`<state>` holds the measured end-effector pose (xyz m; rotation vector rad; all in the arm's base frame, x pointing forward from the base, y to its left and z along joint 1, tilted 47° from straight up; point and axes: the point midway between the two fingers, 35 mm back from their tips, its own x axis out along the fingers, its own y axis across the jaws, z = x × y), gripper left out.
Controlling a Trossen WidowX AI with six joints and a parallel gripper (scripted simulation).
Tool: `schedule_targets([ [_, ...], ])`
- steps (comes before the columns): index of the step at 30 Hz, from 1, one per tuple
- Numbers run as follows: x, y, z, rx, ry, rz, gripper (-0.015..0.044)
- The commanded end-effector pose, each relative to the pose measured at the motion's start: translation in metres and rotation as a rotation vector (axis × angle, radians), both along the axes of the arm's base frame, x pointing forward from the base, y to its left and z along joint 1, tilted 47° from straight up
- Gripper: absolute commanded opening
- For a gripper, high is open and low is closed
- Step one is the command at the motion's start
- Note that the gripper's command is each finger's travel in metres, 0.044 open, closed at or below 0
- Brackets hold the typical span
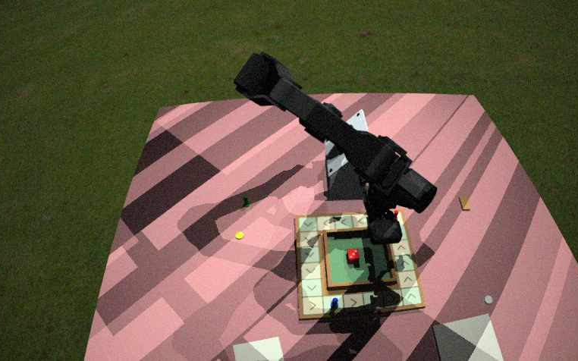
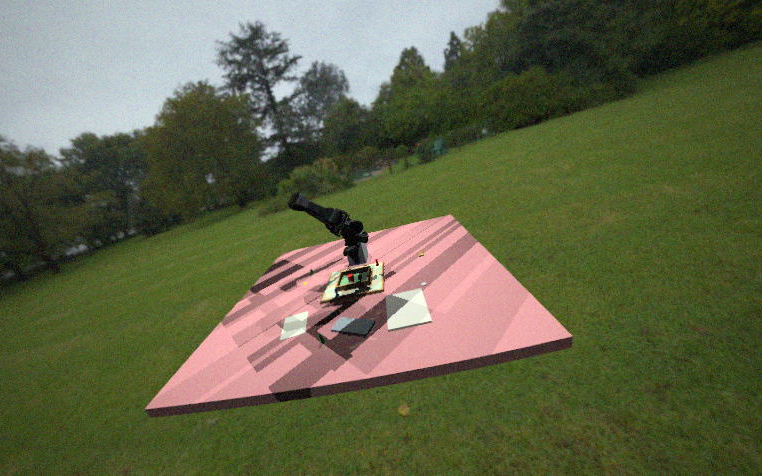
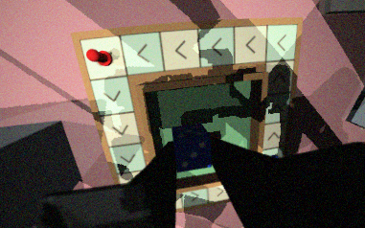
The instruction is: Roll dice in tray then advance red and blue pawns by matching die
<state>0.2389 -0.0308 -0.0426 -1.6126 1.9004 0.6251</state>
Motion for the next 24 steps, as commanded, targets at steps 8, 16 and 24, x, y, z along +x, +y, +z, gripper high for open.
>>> schedule_targets([
  [8,-0.009,-0.003,-0.009,0.214,0.051,-0.052,0.0],
  [16,-0.015,-0.005,-0.014,0.477,0.036,-0.077,0.0],
  [24,-0.017,-0.006,-0.017,0.722,-0.044,-0.039,0.0],
])
